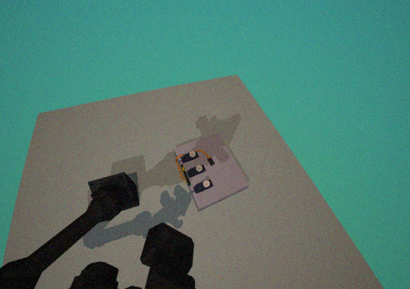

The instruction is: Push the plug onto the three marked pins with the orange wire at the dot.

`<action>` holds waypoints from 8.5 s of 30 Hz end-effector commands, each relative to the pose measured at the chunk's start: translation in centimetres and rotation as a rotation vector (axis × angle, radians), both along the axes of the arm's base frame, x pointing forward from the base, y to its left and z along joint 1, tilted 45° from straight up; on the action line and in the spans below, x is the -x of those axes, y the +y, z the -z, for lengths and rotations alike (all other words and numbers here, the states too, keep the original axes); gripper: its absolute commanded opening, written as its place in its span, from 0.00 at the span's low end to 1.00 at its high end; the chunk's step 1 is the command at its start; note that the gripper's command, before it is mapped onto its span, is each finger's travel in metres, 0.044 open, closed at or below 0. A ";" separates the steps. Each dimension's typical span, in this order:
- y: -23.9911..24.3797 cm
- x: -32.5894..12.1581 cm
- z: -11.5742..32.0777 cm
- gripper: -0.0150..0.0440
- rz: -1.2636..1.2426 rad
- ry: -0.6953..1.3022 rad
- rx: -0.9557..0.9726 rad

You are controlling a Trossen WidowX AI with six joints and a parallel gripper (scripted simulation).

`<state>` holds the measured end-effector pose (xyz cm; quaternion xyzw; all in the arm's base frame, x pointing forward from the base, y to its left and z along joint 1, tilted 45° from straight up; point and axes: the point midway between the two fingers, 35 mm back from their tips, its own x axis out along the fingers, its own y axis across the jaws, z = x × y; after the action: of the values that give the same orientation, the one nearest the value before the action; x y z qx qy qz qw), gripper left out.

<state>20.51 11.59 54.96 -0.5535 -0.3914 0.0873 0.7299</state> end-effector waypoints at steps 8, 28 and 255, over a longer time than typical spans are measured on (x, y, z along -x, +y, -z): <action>-1.2 -3.0 3.3 0.45 0.006 0.191 -0.155; -4.3 -7.2 9.6 0.45 0.039 0.486 -0.489; -4.3 -2.6 54.0 0.25 -0.098 1.106 2.606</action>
<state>24.26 7.58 0.80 -0.7086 0.3058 0.5970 -0.2189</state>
